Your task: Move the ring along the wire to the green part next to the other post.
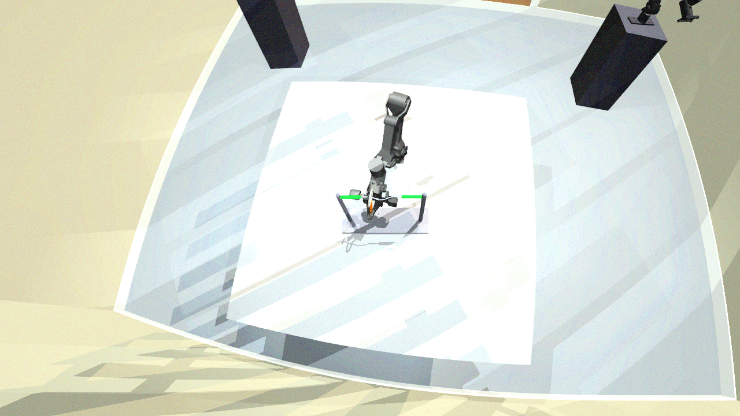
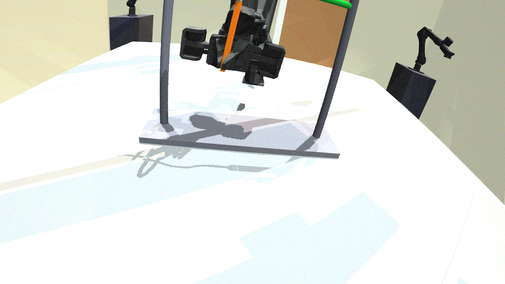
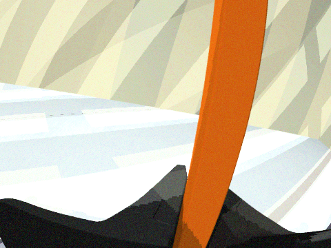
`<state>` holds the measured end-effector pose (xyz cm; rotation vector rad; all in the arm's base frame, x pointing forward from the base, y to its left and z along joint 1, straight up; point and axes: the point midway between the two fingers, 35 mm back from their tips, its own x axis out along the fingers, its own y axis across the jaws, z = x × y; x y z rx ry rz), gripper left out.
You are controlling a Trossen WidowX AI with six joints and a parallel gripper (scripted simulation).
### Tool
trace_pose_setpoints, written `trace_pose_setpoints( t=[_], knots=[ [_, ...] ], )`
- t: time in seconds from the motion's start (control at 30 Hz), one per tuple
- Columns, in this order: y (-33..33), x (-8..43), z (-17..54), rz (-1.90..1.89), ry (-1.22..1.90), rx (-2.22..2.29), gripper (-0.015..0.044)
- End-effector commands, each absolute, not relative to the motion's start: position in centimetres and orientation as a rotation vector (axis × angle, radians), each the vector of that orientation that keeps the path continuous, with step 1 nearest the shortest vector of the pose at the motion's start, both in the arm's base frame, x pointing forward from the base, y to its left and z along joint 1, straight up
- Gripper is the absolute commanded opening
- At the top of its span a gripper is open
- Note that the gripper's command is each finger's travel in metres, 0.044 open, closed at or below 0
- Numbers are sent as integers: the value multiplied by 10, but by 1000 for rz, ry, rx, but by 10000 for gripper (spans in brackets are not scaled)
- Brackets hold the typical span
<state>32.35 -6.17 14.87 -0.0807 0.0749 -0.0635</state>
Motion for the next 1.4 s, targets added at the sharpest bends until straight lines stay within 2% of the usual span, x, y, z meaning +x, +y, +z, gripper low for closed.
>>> trace_pose_setpoints(
  t=[0.0,0.5,1.37],
  knots=[
    [-59,322,150,-107,65,-104,-150],
    [-40,327,147,-102,62,-66,-150],
    [5,321,149,212,94,80,-150]
  ],
)
